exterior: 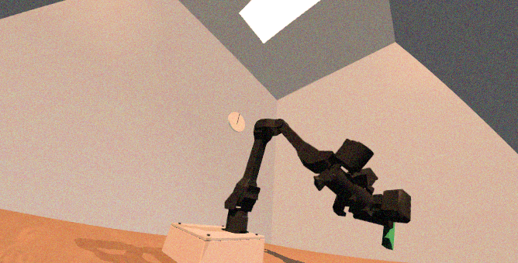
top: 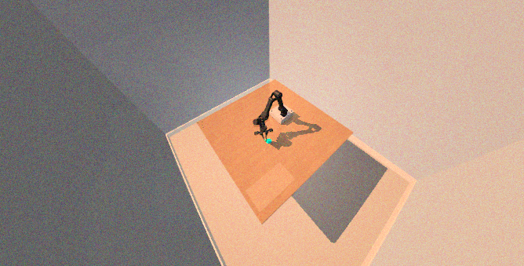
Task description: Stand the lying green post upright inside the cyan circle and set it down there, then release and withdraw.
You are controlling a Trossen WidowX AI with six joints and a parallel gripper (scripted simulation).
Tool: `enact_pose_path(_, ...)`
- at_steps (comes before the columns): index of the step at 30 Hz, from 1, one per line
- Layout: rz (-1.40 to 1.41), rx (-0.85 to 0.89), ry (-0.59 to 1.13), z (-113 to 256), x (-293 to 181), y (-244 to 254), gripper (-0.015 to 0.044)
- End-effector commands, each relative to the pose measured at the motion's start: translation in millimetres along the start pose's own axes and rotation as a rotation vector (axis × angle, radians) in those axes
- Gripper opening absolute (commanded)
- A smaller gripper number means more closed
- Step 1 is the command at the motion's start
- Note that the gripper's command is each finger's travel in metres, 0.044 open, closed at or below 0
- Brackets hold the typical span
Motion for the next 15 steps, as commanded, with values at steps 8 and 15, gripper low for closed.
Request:
enact_pose_path(8,0.008,0.018,-0.065,7.2,-0.7,2.1,0.0022)
enact_pose_path(15,0.019,0.030,-0.105,11.8,-1.5,3.8,0.0022)
Point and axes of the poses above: the point midway between the two fingers, 35 mm back from their tips, its own z axis back along the fingers, its own y axis across the jaws, x = y × z, the point moved 1 cm from there along z, back along the fingers, and after that the axes turned 6 degrees about -z, right-handed, at the moved point
